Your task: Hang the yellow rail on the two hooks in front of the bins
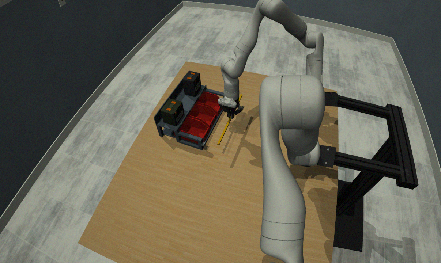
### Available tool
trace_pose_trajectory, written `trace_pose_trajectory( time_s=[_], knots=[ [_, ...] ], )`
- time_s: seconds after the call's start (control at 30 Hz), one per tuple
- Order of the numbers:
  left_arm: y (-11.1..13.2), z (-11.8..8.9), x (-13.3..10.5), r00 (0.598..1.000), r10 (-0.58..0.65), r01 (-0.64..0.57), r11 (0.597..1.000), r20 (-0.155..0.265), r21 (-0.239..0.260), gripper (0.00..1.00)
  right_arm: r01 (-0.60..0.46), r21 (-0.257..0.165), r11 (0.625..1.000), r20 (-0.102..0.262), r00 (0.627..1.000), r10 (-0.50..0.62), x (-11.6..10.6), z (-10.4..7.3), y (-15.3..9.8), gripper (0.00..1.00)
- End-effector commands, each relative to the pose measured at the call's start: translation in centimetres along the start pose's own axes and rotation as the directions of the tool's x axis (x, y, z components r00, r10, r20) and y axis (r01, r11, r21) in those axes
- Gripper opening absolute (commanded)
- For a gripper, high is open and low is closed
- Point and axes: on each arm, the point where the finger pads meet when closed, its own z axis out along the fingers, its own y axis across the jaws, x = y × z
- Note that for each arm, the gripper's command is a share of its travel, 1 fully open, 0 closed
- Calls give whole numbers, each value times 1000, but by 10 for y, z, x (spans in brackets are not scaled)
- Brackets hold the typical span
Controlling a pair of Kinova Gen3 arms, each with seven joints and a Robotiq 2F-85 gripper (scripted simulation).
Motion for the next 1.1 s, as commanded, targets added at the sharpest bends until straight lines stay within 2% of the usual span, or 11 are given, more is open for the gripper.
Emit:
trace_pose_trajectory(
  time_s=[0.0,0.8,0.87,0.93,1.0,1.07],
  knots=[
    [-1,0,1,1000,15,-15,1000,-6,-1,1000,-17,-3,1000,-7,1000,17,3,-5,1,99],
    [-1,0,1,1000,15,-15,1000,-6,-1,1000,-18,-3,1000,-8,1000,18,3,-5,2,99],
    [-1,0,1,1000,15,-15,1000,-6,-1,1000,-18,-5,1000,-14,1000,18,6,-6,17,99],
    [-1,0,1,1000,15,-15,1000,-6,-1,1000,-21,-4,1000,-15,1000,21,2,-7,46,99],
    [-1,0,1,1000,15,-15,1000,-6,-1,1000,-21,-4,1000,-15,1000,21,2,-7,46,99],
    [-1,0,1,1000,15,-15,1000,-6,-1,1000,-24,-5,1000,-14,1000,24,-4,-7,75,99]
  ],
)
